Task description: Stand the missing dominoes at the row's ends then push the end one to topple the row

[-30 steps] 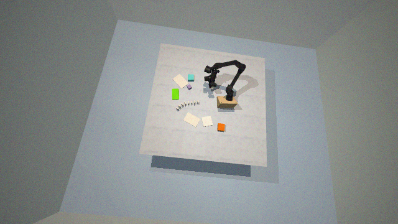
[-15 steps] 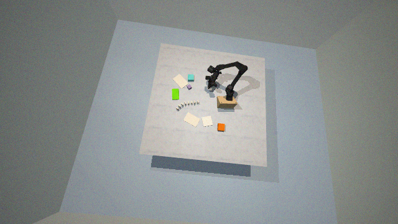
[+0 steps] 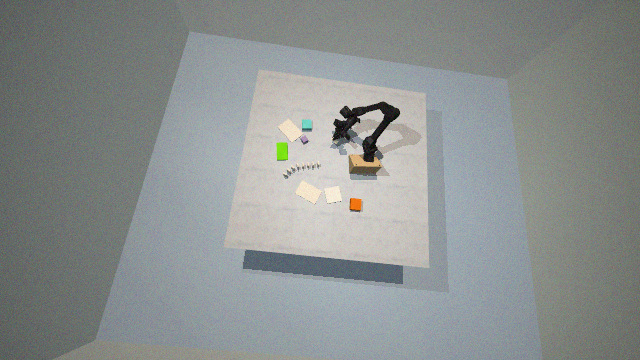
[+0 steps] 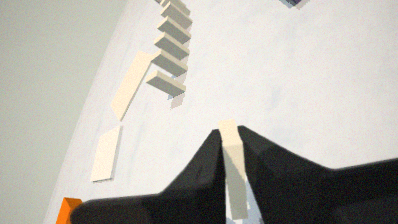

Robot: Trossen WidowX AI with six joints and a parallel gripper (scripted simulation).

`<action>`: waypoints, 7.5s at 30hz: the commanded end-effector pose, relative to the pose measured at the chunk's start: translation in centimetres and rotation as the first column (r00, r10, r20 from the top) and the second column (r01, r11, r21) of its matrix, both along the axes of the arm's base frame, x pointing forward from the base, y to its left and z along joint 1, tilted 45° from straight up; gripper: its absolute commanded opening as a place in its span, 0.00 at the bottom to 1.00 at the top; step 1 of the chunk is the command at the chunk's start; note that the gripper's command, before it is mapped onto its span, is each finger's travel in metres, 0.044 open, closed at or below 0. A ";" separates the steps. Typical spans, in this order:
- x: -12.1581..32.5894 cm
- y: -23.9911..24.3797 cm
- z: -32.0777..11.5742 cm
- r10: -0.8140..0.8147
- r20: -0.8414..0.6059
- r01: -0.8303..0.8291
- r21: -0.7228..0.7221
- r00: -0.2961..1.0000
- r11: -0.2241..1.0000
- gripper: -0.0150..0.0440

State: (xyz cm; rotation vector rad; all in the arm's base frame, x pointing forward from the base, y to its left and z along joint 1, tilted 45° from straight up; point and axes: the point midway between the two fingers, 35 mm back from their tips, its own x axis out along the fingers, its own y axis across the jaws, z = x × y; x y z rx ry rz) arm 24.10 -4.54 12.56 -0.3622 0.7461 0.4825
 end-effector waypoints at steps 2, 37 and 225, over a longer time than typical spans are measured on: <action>-0.1 -0.2 0.3 0.036 0.099 -0.037 0.008 0.994 0.999 0.30; -3.4 -2.1 4.9 0.299 0.705 -0.123 -0.290 0.643 0.949 0.30; 0.7 -0.7 3.8 -0.992 -0.022 0.991 0.044 -0.124 -0.125 0.44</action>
